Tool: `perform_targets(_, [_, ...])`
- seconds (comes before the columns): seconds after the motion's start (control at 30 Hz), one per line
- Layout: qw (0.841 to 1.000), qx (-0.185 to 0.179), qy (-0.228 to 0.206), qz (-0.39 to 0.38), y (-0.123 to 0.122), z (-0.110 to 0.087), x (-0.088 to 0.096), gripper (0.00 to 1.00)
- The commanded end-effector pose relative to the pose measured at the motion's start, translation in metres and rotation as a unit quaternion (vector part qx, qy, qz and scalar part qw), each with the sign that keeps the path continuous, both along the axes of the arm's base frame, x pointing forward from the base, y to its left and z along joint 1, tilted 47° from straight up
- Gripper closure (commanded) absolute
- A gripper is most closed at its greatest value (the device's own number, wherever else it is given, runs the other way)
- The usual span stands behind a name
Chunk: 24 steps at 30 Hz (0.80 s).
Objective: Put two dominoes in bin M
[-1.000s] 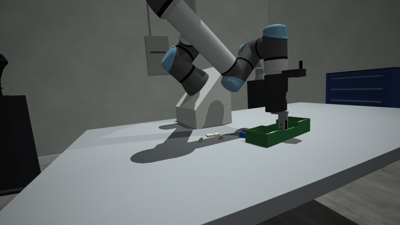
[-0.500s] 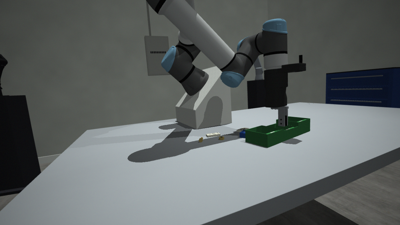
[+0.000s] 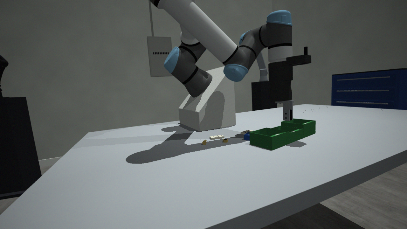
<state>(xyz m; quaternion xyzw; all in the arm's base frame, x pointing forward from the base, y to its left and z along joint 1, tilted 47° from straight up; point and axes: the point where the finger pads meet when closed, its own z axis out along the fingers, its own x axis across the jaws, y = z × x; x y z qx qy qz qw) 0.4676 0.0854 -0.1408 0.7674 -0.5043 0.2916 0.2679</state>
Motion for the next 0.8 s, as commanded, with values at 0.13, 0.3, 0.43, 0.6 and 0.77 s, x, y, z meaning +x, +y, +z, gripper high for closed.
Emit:
perform_targets(0.13, [1.000,0.000,0.000,-0.001,0.010,0.010,-0.002,0.69])
perform_targets(0.3, [1.000,0.000,0.000,-0.001,0.016,0.003,-0.005,0.69])
perform_targets(0.43, [1.000,0.000,0.000,-0.001,0.023,-0.004,-0.008,0.69])
perform_targets(0.6, [1.000,0.000,0.000,-0.001,0.038,-0.022,-0.016,0.69])
perform_targets(0.77, [1.000,0.000,0.000,-0.001,0.054,-0.040,-0.024,0.69])
